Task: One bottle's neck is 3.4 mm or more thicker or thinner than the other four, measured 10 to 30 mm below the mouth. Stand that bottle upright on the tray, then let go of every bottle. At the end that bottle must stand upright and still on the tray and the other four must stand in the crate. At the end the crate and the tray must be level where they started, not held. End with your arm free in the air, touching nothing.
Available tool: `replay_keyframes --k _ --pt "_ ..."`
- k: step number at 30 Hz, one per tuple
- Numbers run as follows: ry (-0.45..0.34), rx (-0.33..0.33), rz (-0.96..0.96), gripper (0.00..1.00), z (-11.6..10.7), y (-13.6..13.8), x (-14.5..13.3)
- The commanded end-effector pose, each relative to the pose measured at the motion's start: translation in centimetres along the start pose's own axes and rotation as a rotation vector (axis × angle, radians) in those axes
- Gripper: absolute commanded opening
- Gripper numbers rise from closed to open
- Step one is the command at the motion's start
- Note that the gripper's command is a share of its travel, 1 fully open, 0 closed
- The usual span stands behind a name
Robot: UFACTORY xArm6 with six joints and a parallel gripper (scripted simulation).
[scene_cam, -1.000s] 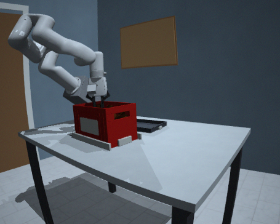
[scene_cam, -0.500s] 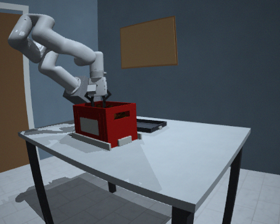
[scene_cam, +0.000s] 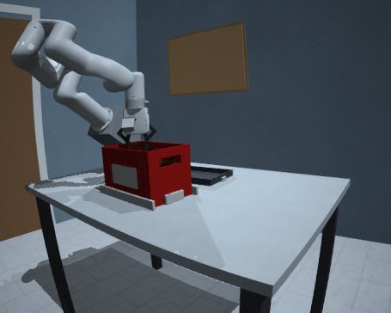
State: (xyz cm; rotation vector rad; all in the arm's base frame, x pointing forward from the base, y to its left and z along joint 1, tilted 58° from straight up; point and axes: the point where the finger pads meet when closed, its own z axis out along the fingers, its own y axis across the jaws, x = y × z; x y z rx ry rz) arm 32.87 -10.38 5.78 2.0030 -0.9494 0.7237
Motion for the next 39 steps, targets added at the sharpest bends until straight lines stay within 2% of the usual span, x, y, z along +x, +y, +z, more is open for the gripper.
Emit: replay_keyframes --k 1,23,39 --pt "0.0 0.002 0.001 0.65 -0.1 -0.1 0.0" --pt "0.0 0.002 0.001 0.65 -0.3 -0.1 0.0" --pt "0.0 0.002 0.001 0.65 -3.6 -0.1 0.0"
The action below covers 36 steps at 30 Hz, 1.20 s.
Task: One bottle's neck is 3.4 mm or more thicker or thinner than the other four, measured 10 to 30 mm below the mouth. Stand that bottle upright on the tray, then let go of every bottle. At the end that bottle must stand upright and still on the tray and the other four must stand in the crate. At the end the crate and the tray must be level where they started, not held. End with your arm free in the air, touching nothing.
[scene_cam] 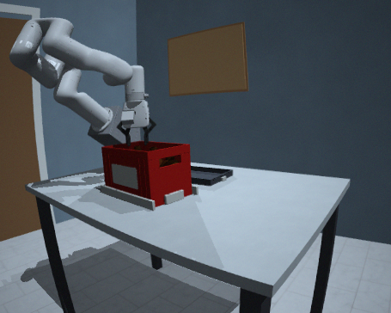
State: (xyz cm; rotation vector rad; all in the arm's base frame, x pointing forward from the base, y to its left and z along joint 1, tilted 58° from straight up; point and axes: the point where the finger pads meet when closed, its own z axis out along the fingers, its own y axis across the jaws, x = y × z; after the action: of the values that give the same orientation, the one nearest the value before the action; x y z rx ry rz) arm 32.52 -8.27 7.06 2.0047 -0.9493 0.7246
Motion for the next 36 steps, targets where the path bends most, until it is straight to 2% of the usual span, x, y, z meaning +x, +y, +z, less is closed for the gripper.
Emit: replay_keyframes --k 1,14,26,27,36 --pt "0.001 0.0 0.001 0.65 -1.4 0.0 0.1" --pt "0.001 0.0 0.001 0.65 -5.4 0.0 0.1" --pt "0.001 0.0 0.001 0.65 -6.1 0.0 0.1" --pt "0.001 0.0 0.001 0.0 -6.1 0.0 0.1" --pt "0.001 0.0 0.001 0.0 -6.1 0.0 0.1"
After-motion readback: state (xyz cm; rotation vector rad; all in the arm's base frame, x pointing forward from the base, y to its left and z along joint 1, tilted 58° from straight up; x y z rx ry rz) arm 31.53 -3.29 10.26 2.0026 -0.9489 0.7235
